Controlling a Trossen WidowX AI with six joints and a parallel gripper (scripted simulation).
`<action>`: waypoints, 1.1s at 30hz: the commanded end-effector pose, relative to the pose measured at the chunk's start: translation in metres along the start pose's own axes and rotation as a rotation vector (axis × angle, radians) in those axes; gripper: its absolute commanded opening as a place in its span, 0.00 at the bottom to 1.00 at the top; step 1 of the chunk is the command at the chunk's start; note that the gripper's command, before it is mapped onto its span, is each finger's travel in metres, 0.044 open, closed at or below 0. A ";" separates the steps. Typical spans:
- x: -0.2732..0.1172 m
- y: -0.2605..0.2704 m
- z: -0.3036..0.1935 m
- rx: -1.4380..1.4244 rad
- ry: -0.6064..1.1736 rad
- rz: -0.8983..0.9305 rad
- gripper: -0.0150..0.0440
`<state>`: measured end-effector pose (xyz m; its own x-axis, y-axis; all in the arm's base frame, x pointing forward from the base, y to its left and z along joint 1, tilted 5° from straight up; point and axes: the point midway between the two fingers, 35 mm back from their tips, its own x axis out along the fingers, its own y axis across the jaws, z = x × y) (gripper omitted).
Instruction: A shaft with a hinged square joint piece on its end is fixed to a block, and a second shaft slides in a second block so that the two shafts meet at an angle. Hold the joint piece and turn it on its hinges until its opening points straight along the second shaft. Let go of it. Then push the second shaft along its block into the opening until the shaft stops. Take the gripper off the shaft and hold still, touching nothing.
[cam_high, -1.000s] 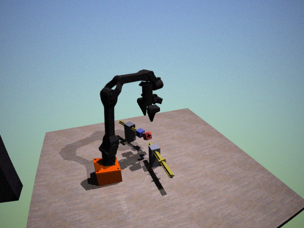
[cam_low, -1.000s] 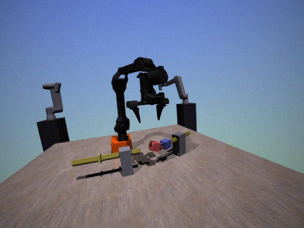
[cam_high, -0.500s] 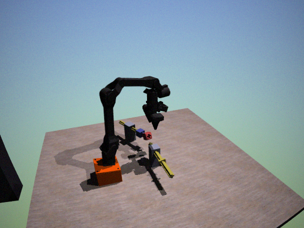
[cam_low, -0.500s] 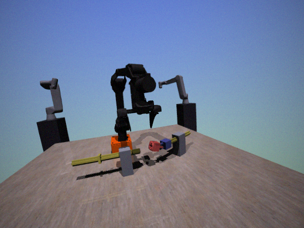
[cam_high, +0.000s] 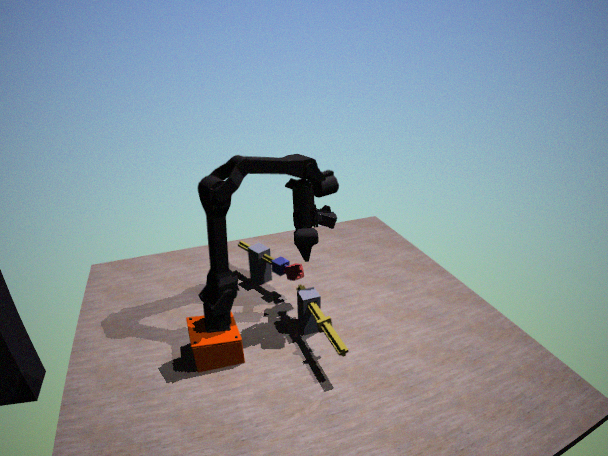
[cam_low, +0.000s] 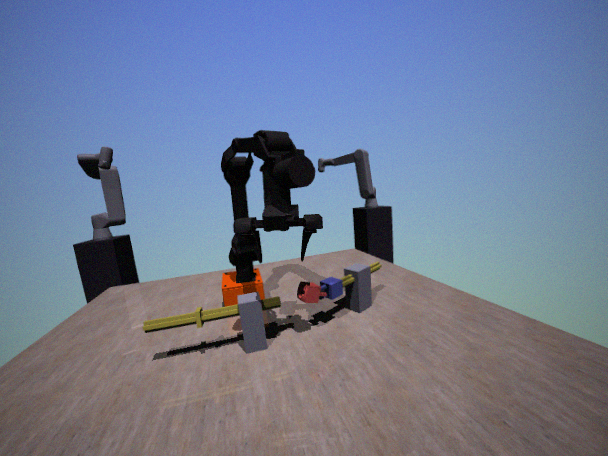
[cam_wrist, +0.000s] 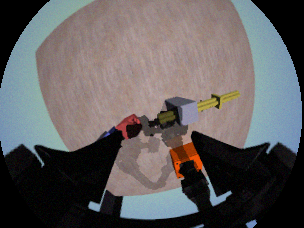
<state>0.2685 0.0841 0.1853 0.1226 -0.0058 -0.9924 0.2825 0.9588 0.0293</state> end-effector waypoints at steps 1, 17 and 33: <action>0.004 0.000 -0.001 0.098 -0.004 -0.019 1.00; 0.010 0.002 -0.003 0.525 -0.056 -0.065 1.00; 0.016 0.004 -0.004 0.949 -0.132 -0.084 1.00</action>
<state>0.2684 0.0892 0.1723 0.1575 -0.1365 -0.9780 0.9157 0.3911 0.0929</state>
